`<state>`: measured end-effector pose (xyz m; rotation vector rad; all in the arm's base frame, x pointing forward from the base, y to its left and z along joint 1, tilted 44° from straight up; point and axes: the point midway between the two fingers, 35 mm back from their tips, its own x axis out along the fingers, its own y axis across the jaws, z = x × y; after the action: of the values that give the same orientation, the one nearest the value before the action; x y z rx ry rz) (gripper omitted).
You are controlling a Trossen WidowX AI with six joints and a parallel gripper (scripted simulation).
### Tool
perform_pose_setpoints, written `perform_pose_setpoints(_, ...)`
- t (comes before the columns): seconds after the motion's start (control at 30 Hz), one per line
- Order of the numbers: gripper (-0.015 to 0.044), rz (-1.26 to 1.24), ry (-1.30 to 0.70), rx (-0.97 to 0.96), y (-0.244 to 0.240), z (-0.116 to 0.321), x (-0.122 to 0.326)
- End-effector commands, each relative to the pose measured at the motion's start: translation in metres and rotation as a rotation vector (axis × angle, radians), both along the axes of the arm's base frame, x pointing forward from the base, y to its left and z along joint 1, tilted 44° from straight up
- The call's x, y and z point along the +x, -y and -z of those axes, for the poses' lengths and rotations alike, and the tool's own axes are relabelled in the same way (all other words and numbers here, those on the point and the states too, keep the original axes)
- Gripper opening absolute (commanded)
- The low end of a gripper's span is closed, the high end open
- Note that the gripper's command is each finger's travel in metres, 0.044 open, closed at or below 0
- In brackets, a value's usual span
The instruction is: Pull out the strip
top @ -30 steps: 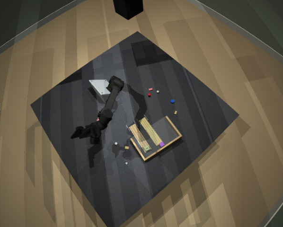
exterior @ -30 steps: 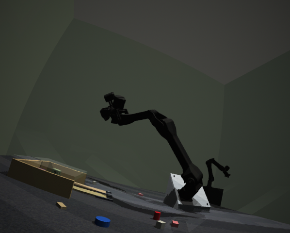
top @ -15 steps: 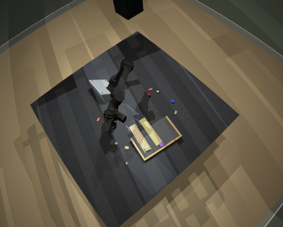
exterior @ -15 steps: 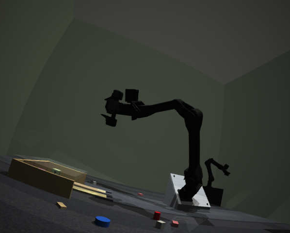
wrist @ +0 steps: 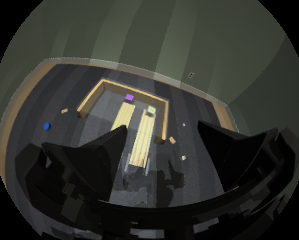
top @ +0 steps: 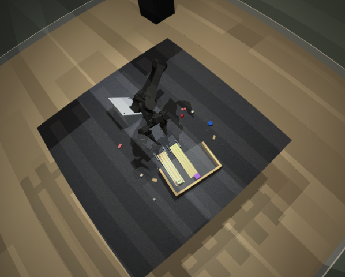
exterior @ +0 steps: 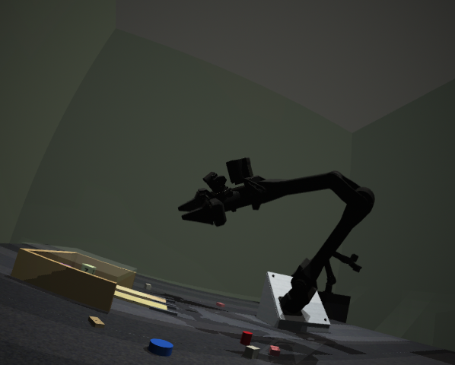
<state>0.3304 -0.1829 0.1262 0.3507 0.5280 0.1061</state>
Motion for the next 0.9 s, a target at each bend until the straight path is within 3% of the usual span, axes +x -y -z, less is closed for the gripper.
perform_pose_setpoints(0.0,0.0400,-0.025,-0.027,0.321,-0.054,-0.003,-0.027)
perform_pose_setpoints(0.07,0.0400,-0.029,-0.034,0.386,-0.064,-0.004,-0.033)
perform_pose_setpoints(0.87,0.0400,-0.029,-0.034,0.386,-0.064,-0.004,-0.033)
